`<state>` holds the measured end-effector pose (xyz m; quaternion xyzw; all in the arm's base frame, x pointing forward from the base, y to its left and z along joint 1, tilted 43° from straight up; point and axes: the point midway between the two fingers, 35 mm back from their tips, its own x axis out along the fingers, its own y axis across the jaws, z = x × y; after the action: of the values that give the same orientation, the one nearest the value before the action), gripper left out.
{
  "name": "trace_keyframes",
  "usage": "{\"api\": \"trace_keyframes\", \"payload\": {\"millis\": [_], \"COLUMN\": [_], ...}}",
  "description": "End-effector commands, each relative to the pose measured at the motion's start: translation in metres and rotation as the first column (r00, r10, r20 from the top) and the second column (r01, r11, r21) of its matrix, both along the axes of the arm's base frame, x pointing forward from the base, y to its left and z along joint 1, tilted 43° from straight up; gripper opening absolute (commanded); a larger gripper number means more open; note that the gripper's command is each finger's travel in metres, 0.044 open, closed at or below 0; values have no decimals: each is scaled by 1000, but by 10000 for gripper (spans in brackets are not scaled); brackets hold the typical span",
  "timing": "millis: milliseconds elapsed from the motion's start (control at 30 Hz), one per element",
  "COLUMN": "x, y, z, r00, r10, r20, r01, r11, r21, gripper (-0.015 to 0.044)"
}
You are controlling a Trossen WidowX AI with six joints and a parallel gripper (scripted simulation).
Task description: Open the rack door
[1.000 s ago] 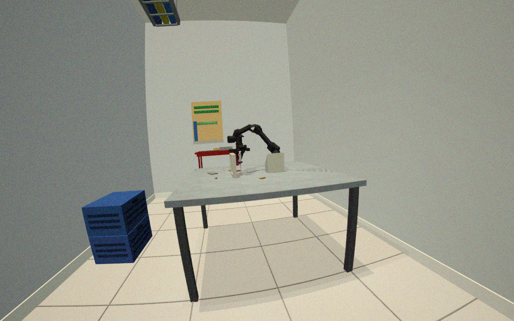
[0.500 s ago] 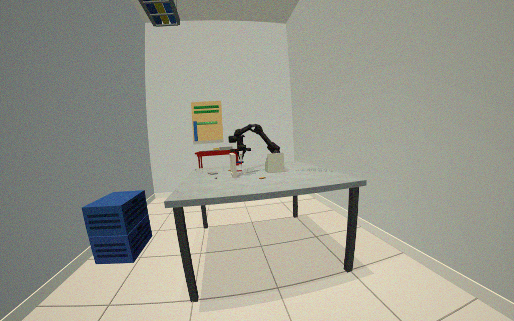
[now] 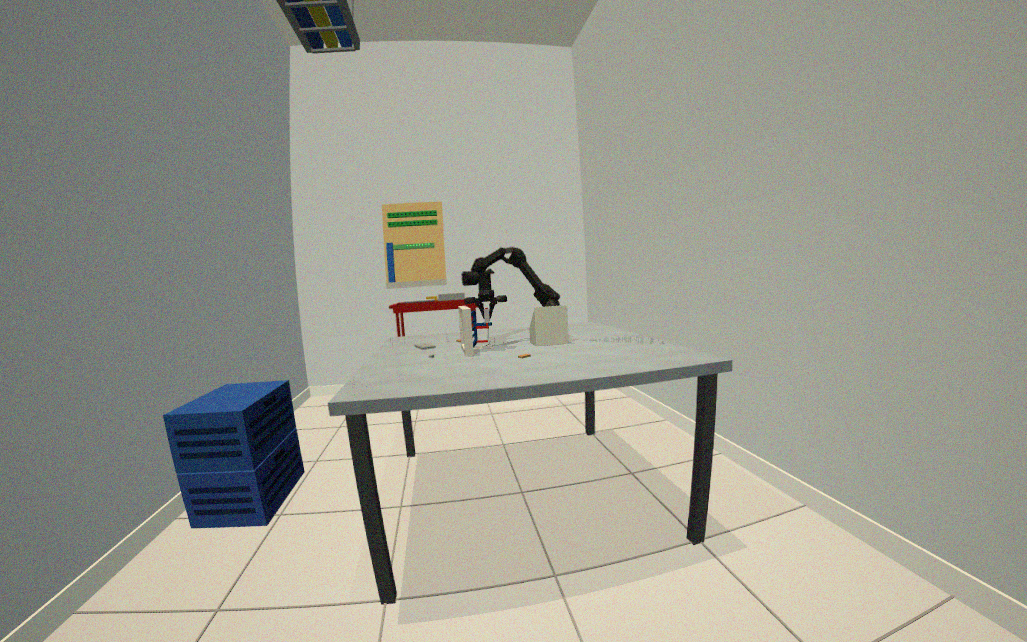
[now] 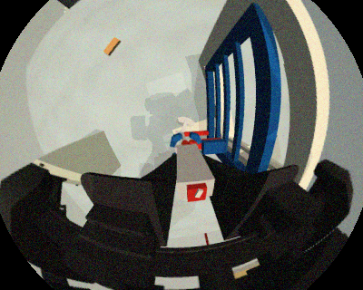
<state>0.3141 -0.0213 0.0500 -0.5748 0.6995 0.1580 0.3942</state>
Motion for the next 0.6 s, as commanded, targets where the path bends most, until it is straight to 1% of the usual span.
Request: {"api": "trace_keyframes", "payload": {"millis": [0,567], "x": [-3,-28], "y": [3,21], "z": [-3,-19], "r00": [995,937], "r10": [-68,-250], "r20": [76,243], "r01": [68,251], "r11": [998,968], "r21": [5,29], "gripper": [15,15]}}
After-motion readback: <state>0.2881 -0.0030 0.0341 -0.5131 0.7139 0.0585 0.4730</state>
